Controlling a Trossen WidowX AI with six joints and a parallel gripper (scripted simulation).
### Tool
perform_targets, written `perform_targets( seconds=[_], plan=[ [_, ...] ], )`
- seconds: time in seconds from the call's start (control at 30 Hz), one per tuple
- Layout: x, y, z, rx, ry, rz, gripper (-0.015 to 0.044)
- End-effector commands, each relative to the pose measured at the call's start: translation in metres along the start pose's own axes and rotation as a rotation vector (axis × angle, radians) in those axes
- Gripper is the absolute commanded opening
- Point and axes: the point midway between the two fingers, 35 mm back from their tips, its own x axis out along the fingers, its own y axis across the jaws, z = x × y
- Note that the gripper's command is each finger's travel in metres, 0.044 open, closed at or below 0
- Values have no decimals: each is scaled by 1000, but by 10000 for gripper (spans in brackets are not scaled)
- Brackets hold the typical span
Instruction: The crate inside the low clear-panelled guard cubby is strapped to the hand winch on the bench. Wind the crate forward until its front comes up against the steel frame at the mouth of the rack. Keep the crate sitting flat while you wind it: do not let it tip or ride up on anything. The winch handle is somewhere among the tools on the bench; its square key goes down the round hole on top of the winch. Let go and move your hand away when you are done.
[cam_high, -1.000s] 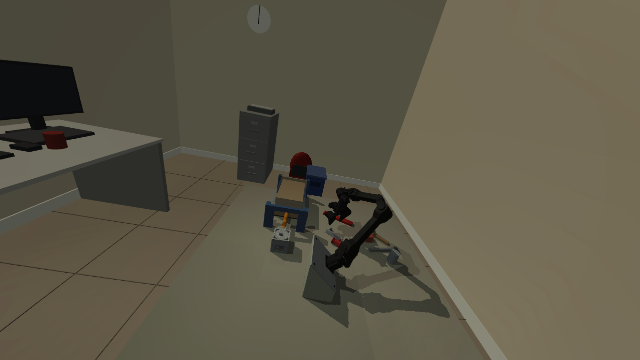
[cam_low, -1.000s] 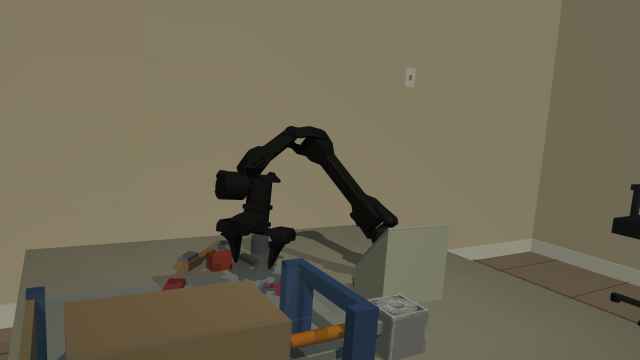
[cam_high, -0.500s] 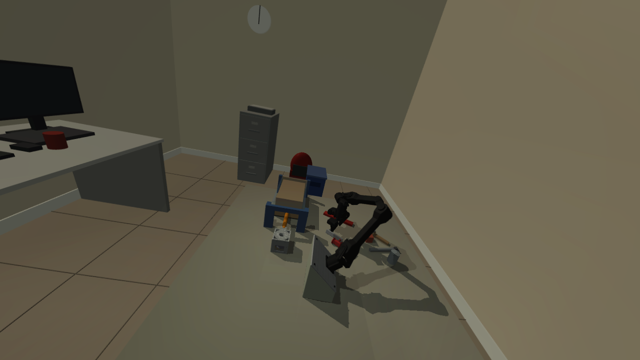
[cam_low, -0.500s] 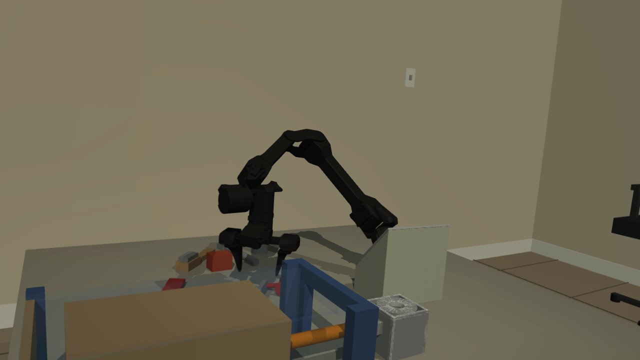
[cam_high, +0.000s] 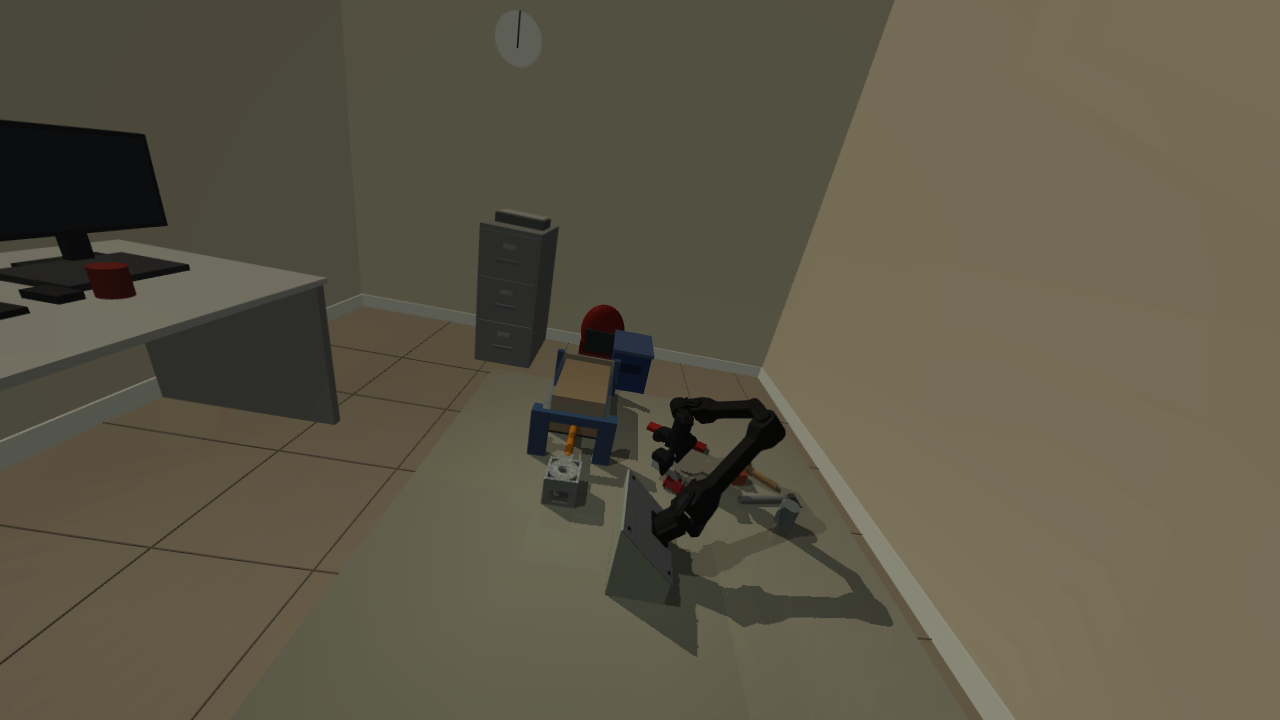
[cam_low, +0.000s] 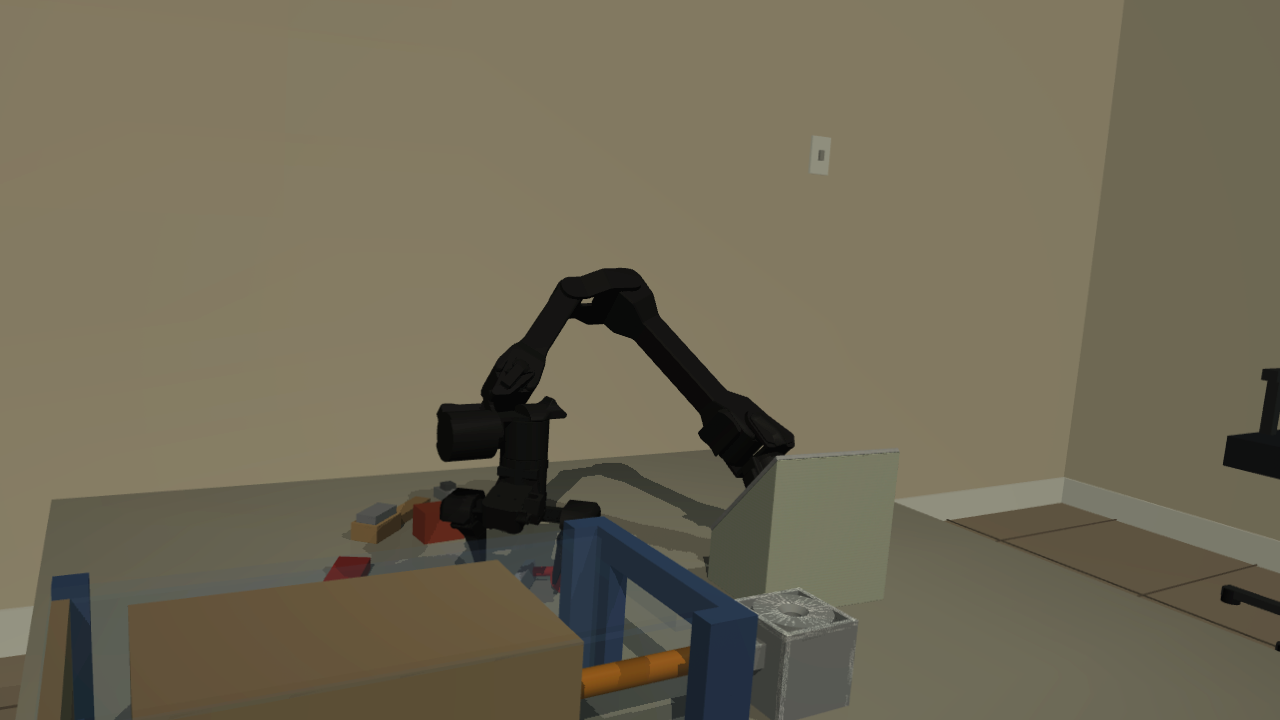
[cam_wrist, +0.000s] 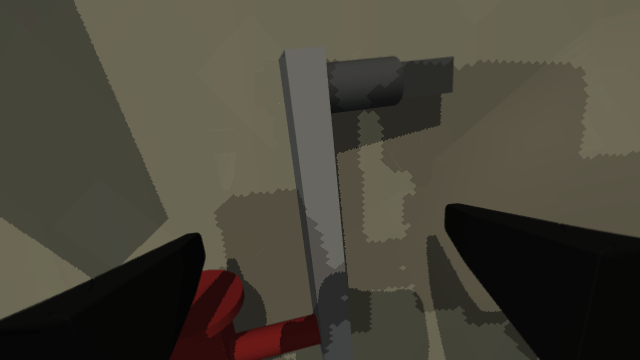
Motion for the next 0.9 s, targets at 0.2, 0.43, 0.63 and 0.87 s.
perform_targets(
  seconds=[0.2,0.43,0.63,0.87],
  plan=[
    [15,2,-1,-10,7,1,440],
    [12,-1,-1,2,1,-1,394],
    [12,-1,-1,2,1,-1,354],
    [12,-1,-1,2,1,-1,307]
  ],
)
